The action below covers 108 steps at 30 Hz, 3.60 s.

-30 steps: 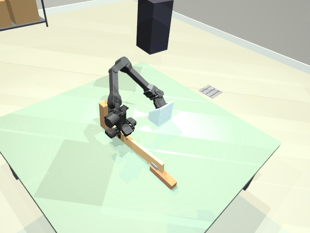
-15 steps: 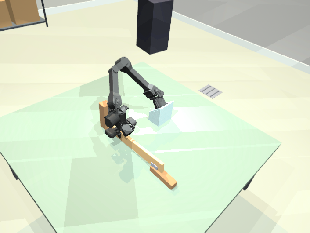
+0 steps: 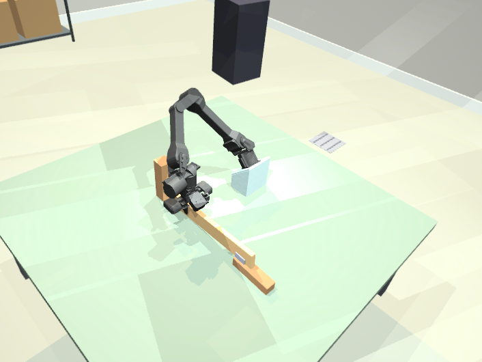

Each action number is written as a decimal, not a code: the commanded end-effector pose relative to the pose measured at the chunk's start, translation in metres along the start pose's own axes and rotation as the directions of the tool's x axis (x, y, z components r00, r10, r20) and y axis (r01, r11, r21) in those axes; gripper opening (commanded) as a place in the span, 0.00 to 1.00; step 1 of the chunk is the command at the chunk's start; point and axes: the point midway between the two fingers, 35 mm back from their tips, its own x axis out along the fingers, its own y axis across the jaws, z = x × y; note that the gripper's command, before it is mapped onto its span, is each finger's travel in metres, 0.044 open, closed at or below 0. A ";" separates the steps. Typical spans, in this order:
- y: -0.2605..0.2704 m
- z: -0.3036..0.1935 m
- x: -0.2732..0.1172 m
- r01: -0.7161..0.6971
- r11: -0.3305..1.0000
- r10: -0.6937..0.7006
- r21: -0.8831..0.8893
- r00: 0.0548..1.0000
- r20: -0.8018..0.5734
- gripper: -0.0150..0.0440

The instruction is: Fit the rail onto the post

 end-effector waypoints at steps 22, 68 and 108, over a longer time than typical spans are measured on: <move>-0.004 0.002 -0.016 0.006 1.000 -0.006 -0.004 1.000 0.007 0.25; -0.004 0.002 -0.026 0.006 1.000 -0.006 -0.004 1.000 0.008 0.25; -0.002 0.002 -0.027 0.006 1.000 -0.006 -0.004 1.000 0.008 0.25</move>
